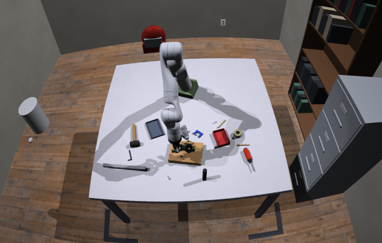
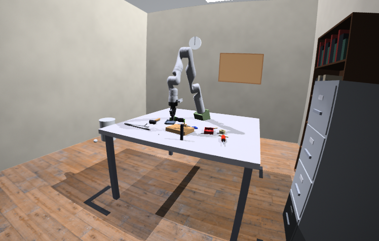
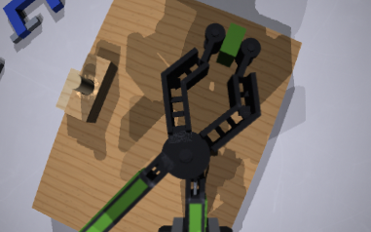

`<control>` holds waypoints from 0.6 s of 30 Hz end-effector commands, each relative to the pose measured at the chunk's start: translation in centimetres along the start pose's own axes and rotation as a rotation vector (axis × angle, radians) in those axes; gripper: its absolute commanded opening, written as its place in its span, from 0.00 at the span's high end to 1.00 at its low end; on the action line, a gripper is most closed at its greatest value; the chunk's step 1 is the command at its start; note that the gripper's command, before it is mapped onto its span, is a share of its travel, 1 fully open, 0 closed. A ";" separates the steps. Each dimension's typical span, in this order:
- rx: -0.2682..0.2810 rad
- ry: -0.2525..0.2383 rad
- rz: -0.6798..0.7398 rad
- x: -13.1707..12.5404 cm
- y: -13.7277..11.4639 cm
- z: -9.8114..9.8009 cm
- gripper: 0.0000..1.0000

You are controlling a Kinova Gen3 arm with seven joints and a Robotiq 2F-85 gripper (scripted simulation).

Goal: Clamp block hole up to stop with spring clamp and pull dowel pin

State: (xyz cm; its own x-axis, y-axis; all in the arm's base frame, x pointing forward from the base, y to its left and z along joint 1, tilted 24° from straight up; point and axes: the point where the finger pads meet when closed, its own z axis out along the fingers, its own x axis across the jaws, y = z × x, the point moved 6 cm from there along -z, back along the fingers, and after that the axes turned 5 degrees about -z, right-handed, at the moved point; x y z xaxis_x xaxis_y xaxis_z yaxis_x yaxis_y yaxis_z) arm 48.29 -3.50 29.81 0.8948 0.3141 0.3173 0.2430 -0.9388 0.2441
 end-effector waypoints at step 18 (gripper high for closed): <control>-0.003 0.002 -0.015 0.2 0.0 0.0 0.90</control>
State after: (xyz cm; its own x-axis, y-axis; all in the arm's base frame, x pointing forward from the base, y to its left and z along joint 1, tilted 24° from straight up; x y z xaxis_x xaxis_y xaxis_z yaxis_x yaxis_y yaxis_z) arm 48.46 -3.39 29.82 0.8909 0.3285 0.3137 0.2556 -0.9334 0.2516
